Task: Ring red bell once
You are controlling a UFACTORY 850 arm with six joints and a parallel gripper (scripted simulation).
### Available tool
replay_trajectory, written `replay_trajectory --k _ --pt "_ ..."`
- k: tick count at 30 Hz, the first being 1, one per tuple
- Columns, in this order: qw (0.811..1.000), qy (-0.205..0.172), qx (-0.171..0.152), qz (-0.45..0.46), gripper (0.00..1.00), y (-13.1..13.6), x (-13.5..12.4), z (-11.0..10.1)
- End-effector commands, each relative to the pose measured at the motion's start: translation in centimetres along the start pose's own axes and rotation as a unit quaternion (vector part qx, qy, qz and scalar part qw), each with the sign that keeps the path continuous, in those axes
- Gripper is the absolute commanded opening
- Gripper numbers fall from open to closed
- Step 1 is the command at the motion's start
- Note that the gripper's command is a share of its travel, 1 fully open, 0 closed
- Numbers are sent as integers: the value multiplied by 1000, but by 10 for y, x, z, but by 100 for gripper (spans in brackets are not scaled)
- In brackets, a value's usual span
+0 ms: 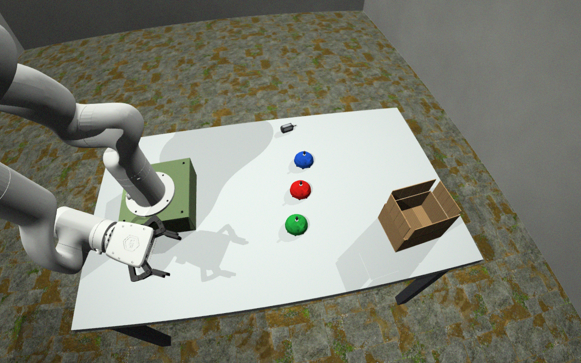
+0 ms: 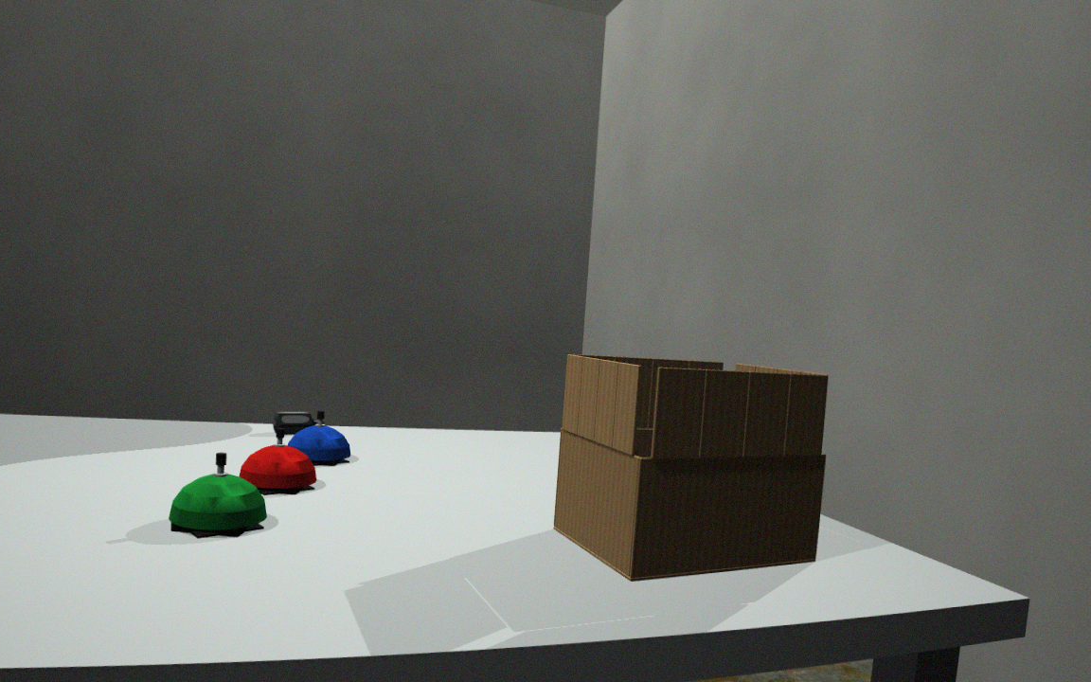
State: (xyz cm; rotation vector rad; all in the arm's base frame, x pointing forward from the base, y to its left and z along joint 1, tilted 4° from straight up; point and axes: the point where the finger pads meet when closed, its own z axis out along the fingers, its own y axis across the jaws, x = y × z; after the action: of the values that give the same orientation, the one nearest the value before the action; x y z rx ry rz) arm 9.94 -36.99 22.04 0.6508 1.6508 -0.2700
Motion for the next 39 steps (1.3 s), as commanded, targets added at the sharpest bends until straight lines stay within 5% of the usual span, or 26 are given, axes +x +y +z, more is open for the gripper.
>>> replay_trajectory --k 1,21,26,32,34,37,39 --pt "1000 0 0 0 100 0 0 0" --pt "1000 8 -1 -8 100 -2 3 4" --pt "994 74 -15 -72 100 -12 26 41" --pt "967 174 -44 -181 100 -19 60 102" --pt "967 174 -44 -181 100 -19 60 102" --pt "938 231 -67 -249 100 -16 79 141" --pt "938 231 -67 -249 100 -16 79 143"
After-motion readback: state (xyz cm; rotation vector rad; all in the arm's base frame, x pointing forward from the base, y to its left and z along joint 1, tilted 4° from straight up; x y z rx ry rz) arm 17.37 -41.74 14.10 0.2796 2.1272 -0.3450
